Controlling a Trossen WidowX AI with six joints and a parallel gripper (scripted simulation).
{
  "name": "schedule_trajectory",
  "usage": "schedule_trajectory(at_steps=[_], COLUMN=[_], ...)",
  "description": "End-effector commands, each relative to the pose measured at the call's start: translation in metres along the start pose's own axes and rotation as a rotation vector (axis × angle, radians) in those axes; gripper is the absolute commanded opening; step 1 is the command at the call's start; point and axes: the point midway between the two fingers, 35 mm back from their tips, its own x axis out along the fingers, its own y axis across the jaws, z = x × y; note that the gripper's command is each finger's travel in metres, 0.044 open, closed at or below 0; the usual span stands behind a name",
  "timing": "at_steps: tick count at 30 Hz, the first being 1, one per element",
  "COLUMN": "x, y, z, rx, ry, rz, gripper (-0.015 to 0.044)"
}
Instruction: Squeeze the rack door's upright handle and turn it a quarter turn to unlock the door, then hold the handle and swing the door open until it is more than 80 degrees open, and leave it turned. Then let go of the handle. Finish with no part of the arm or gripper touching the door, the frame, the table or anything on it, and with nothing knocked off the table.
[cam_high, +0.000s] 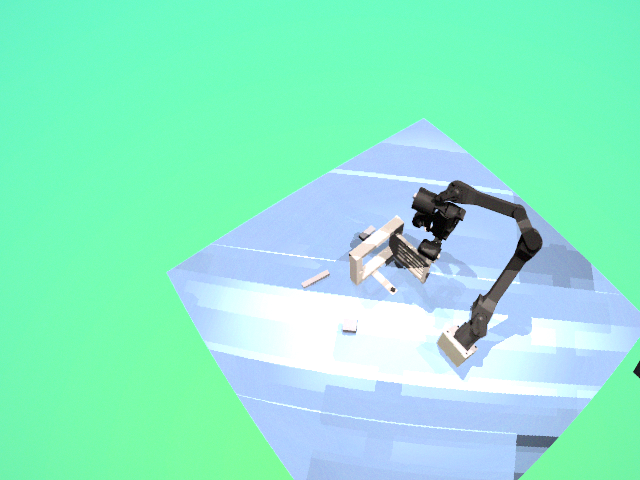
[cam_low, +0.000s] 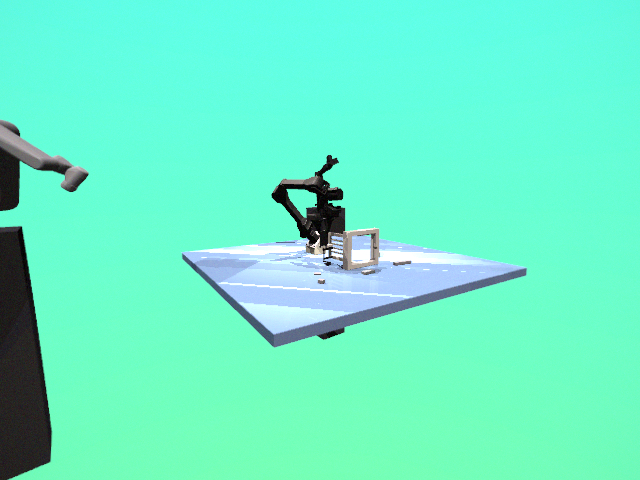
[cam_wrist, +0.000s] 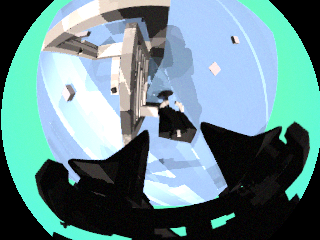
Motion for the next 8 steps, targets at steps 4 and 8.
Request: schedule_trajectory(at_steps=[4, 8], x=[-0.017, -0.025], y=[-0.001, 0.0], z=[-0.001, -0.002], rx=[-0.035, -0.051], ry=[-0.028, -0.042], rz=[0.005, 0.006], gripper=[0.0299, 0.0299])
